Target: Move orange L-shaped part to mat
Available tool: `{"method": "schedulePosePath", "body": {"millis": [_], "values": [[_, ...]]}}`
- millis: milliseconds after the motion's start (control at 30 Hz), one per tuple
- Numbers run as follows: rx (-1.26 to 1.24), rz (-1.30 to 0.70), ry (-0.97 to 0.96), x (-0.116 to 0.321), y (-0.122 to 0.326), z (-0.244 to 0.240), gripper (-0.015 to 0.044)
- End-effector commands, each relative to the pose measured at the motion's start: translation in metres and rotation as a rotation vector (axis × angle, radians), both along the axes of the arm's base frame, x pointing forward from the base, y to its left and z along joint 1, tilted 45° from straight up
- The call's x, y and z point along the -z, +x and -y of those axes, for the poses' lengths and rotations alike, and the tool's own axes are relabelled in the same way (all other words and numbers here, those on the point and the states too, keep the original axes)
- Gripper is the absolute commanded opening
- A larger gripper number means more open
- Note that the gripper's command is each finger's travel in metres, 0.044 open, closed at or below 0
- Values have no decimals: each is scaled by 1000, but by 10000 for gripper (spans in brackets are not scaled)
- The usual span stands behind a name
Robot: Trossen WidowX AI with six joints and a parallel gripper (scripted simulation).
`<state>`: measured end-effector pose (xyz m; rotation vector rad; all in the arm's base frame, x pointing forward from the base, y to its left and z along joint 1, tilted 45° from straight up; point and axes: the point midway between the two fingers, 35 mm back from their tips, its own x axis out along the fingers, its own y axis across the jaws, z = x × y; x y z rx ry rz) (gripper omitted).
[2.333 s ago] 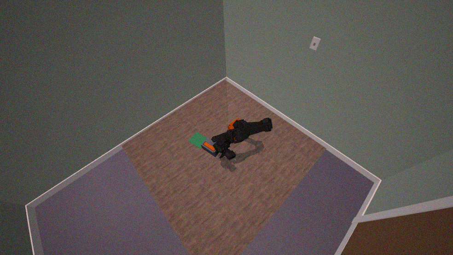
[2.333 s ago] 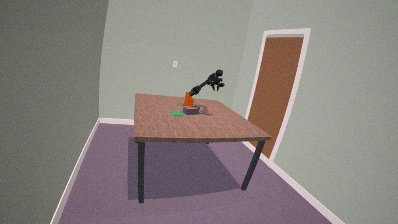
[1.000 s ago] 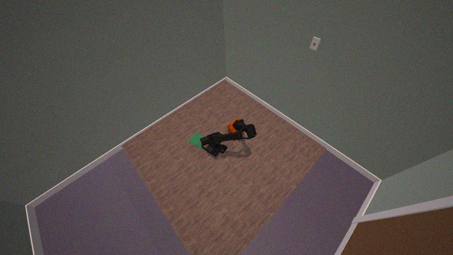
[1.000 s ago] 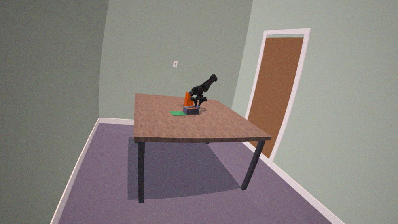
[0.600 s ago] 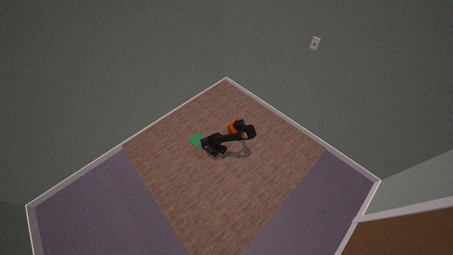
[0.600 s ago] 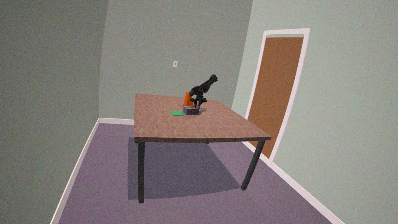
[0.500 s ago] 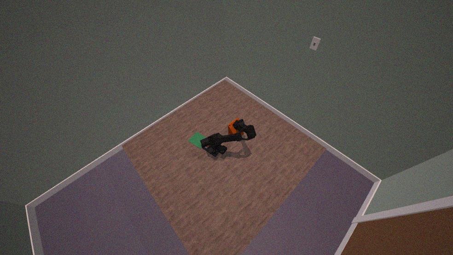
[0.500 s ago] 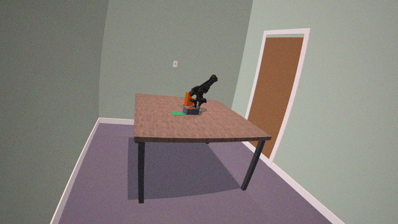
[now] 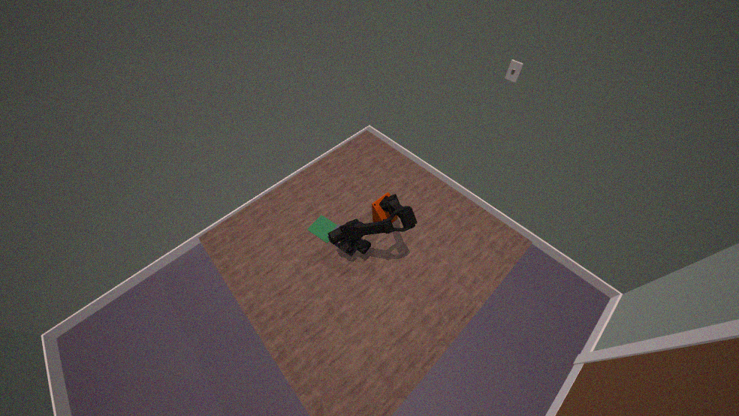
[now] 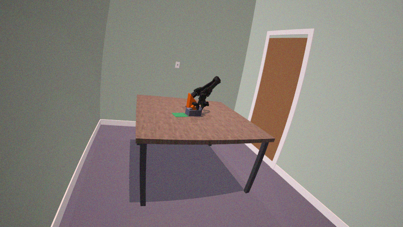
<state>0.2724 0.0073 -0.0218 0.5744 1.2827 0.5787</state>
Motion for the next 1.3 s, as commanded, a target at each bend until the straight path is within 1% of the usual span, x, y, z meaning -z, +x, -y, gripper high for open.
{"method": "schedulePosePath", "body": {"millis": [0, 700, 1000, 1133, 1267], "values": [[4, -17, 2, 4, -3, -2, 180], [2, -3, 2, 1, -1, -1, 180], [4, -17, 2, -14, -7, -2, 180], [6, -18, -6, -27, -7, 19, 180], [6, -20, -8, -58, -16, 59, 180]]}}
